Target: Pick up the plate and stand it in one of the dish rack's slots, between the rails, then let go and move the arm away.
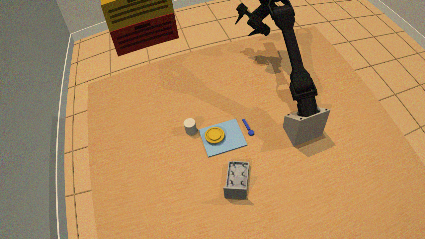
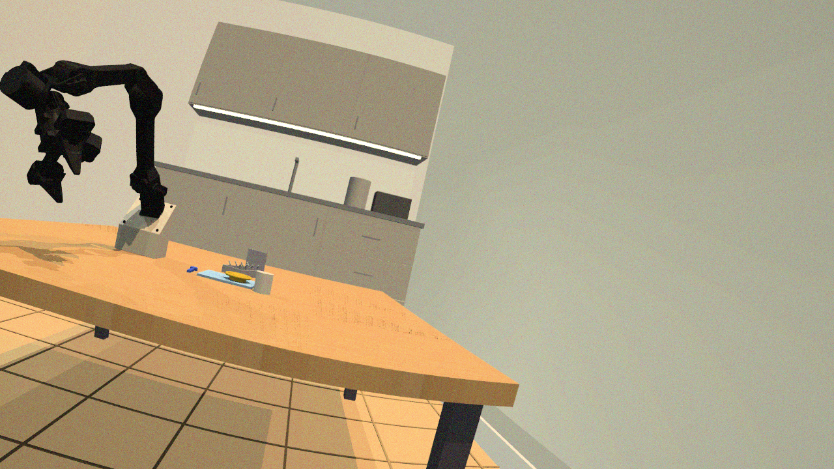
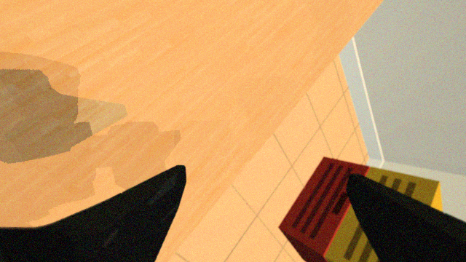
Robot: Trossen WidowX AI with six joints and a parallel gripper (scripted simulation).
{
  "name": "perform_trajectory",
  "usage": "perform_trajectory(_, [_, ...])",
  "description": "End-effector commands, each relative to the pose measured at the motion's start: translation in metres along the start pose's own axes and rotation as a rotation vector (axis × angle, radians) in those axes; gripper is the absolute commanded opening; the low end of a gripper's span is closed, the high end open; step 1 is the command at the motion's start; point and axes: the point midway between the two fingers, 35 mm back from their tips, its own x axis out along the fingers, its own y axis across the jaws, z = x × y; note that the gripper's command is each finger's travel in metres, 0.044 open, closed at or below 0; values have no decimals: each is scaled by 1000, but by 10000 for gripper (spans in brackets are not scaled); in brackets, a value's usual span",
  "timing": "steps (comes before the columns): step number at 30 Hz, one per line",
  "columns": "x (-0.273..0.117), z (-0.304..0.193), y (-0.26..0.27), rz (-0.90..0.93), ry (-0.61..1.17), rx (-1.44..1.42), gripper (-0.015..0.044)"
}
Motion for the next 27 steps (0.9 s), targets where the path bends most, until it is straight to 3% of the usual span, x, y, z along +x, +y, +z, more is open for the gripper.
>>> perform_trajectory(1, [1, 1, 0, 2, -2, 5, 400])
perform_trajectory(12, [69, 48, 10, 136, -126, 303, 400])
perform_trajectory(27, [151, 157, 20, 444, -210, 672, 400])
